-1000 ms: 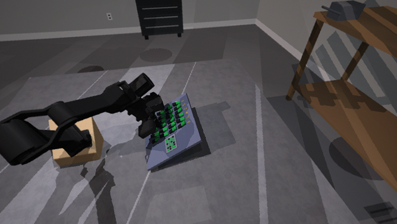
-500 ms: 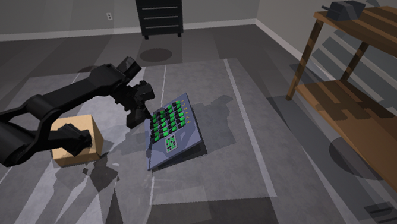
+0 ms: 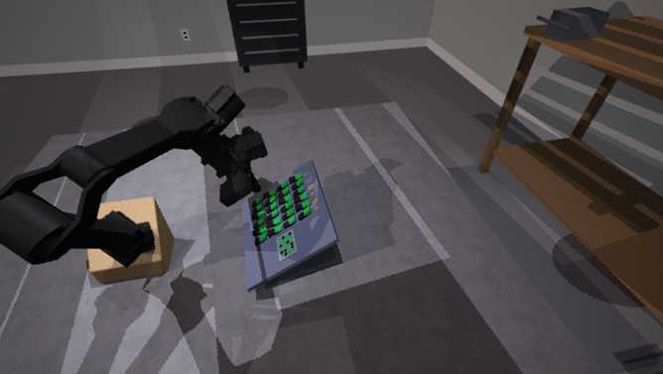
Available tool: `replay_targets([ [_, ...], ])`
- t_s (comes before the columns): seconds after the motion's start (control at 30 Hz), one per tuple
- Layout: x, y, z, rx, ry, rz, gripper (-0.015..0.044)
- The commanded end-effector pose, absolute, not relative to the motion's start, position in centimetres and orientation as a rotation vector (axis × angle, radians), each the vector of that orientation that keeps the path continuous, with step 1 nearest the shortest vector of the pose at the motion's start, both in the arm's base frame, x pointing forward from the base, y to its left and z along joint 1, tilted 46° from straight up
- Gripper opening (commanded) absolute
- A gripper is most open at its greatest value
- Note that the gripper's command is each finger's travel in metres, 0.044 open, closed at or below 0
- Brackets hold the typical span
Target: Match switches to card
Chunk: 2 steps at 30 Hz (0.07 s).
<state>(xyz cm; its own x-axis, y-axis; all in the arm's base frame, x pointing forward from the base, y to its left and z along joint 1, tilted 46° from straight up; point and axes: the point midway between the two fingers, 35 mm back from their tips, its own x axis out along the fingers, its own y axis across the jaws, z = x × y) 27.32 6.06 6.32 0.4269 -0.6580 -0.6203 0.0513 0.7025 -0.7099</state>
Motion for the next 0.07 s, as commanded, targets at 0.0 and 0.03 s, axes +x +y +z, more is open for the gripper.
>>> replay_targets([
  [0.0, 27.40, 6.17, 6.37, -0.667, 1.046, -0.488, 0.0000],
  [0.03, 27.40, 6.17, 6.37, -0.667, 1.046, -0.488, 0.0000],
])
